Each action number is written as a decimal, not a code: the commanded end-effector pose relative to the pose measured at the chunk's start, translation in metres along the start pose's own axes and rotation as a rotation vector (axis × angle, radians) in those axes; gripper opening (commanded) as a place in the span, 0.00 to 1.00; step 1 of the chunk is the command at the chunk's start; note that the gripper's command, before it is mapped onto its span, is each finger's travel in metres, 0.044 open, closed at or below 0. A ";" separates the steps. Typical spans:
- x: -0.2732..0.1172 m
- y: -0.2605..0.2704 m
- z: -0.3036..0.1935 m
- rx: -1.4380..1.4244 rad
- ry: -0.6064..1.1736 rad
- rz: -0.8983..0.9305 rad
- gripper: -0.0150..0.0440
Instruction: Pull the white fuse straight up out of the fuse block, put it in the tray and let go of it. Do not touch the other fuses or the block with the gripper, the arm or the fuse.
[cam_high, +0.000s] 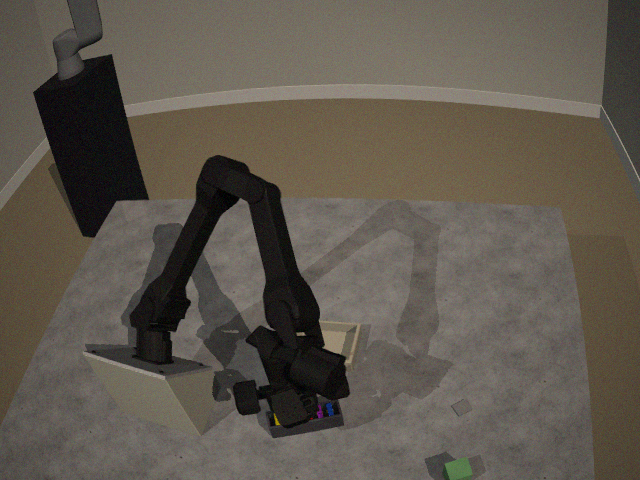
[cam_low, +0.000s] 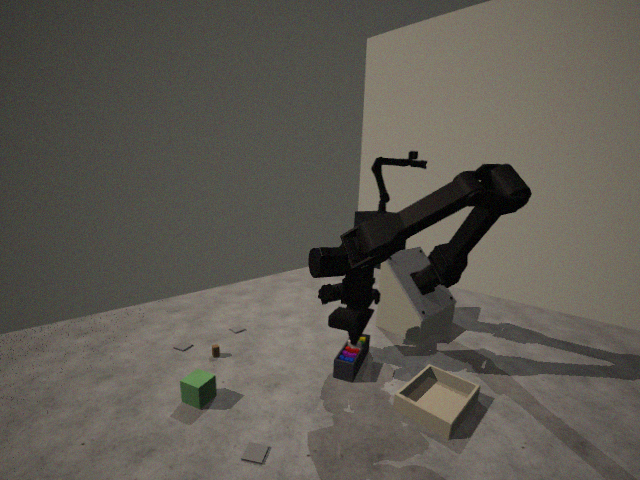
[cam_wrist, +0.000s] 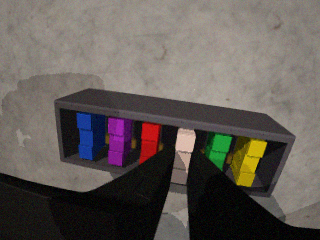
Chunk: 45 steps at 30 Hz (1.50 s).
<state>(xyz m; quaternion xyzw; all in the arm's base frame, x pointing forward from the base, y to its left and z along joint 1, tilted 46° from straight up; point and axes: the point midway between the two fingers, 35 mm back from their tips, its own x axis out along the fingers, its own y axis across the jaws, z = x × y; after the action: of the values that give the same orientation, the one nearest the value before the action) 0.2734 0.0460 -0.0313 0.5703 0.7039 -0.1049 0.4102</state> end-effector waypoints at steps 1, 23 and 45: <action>-0.002 0.000 0.000 -0.002 0.000 -0.002 0.25; -0.012 0.000 0.000 -0.002 0.000 -0.002 0.25; -0.023 0.000 0.000 -0.001 0.001 -0.002 0.25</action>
<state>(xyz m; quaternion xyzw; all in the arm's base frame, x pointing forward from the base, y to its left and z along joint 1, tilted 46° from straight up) 0.2740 0.0303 -0.0158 0.5715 0.7035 -0.1043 0.4094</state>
